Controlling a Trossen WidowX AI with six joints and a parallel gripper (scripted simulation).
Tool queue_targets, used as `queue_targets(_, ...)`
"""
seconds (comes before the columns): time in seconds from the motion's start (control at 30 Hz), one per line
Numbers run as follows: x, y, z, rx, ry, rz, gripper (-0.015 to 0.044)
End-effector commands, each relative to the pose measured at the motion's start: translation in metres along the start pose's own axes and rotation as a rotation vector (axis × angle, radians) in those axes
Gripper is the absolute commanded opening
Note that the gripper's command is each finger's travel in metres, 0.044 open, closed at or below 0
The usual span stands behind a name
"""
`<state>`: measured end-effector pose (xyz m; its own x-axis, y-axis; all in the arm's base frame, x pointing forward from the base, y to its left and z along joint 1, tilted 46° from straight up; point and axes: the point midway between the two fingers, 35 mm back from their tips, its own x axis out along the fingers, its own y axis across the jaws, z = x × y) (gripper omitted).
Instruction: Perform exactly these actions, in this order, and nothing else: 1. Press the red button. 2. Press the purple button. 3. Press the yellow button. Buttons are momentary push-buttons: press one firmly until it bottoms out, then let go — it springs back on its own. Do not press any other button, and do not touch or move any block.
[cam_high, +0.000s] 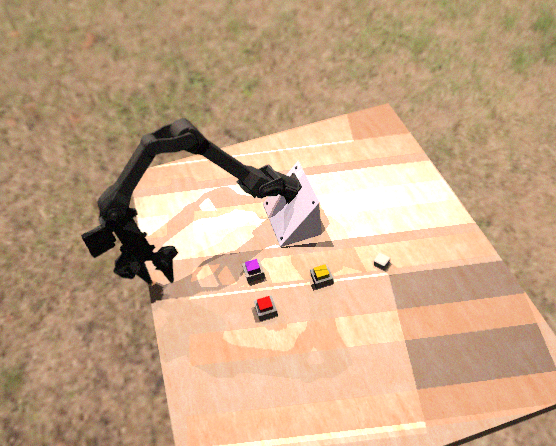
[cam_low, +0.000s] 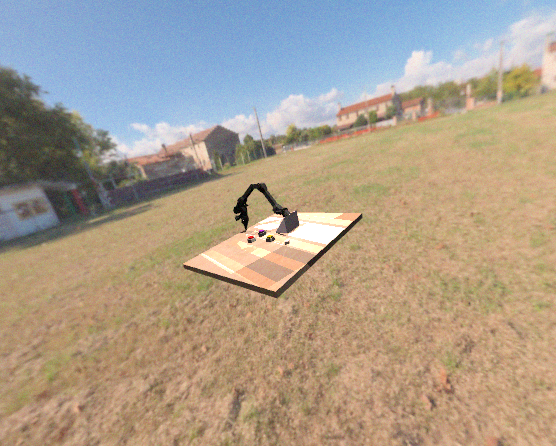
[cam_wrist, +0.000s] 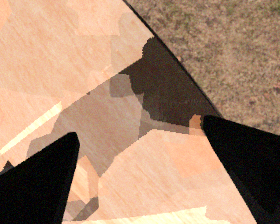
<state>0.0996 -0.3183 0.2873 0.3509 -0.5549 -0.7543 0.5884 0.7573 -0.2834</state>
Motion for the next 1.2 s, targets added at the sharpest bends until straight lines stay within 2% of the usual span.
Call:
queue_targets(0.0,0.024,0.053,0.015,0.003,0.095,0.058,0.04)
queue_targets(0.23,0.041,0.132,0.022,-0.037,0.234,0.06,0.04)
queue_targets(0.5,0.038,0.211,0.015,-0.136,0.324,-0.051,0.04)
queue_targets(0.83,0.026,0.311,0.001,-0.569,0.328,-0.271,0.04)
queue_targets(1.13,0.021,0.325,-0.001,-0.636,0.304,-0.306,0.04)
queue_targets(1.17,0.024,0.325,-0.001,-0.636,0.304,-0.306,0.0374)
